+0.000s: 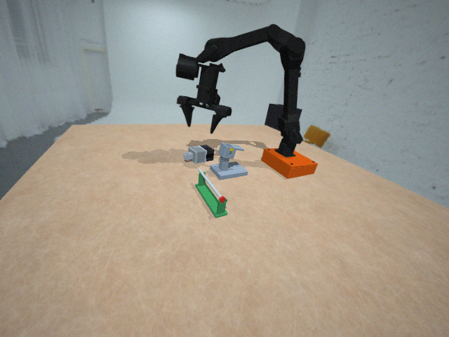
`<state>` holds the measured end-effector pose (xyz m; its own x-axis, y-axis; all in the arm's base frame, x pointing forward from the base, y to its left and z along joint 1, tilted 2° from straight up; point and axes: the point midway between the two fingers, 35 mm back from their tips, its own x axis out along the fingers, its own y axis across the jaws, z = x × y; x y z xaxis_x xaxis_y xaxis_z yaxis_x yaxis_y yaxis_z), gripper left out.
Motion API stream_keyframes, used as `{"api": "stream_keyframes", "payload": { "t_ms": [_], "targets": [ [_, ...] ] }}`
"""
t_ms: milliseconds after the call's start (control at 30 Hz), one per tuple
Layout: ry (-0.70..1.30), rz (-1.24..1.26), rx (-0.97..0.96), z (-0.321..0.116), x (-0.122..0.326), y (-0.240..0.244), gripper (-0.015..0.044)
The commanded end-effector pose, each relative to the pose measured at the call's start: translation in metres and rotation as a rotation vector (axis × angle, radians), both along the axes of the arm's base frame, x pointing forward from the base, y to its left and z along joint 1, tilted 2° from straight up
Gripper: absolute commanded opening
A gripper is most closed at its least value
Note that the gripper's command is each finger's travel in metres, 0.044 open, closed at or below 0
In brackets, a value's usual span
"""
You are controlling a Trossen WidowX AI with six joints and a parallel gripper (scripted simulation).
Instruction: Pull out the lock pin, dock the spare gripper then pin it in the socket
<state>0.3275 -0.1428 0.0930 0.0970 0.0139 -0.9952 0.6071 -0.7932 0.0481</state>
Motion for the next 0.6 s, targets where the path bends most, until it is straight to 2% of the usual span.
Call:
{"api": "stream_keyframes", "payload": {
  "t_ms": [0,167,567],
  "targets": [
    [-0.109,0.591,-0.062,0.0013,-0.0008,0.0013,0.044],
    [-0.191,1.066,-0.166,0.0042,-0.0013,0.0015,0.044],
    [-0.282,1.679,-0.381,0.0094,-0.0028,0.0022,0.044]
  ]
}}
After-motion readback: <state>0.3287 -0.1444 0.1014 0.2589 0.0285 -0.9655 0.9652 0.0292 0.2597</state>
